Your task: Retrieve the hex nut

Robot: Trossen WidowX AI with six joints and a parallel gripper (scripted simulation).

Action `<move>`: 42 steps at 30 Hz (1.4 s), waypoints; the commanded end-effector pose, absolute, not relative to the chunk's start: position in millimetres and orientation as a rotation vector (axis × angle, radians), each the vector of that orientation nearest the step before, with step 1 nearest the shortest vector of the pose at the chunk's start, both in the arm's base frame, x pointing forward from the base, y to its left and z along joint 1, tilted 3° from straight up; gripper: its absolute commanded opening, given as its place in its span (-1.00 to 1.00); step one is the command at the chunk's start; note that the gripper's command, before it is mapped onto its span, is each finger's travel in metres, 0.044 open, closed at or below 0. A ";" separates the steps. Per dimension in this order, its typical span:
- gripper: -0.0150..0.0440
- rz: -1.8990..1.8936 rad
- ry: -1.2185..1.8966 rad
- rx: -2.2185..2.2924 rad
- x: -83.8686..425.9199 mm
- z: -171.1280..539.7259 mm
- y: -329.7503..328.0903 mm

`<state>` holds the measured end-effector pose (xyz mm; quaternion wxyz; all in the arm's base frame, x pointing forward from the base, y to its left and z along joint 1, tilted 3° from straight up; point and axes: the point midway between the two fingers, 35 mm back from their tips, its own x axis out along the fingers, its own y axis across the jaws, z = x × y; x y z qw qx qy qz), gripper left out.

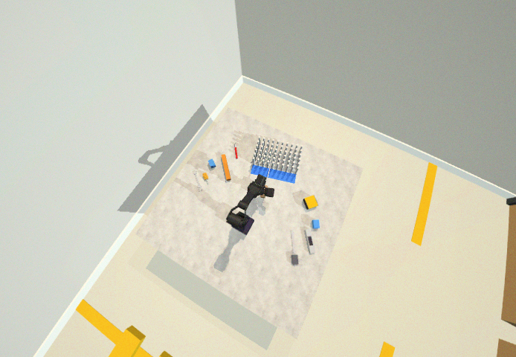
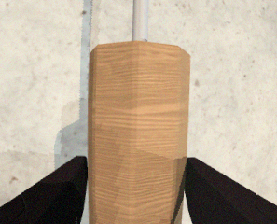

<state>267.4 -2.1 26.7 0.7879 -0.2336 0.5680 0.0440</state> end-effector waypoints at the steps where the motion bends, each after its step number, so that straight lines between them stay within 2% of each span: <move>1: -0.49 0.099 1.227 -0.505 259.4 3.5 -3.9; 42: -0.49 0.097 1.226 -0.503 277.8 -0.8 2.2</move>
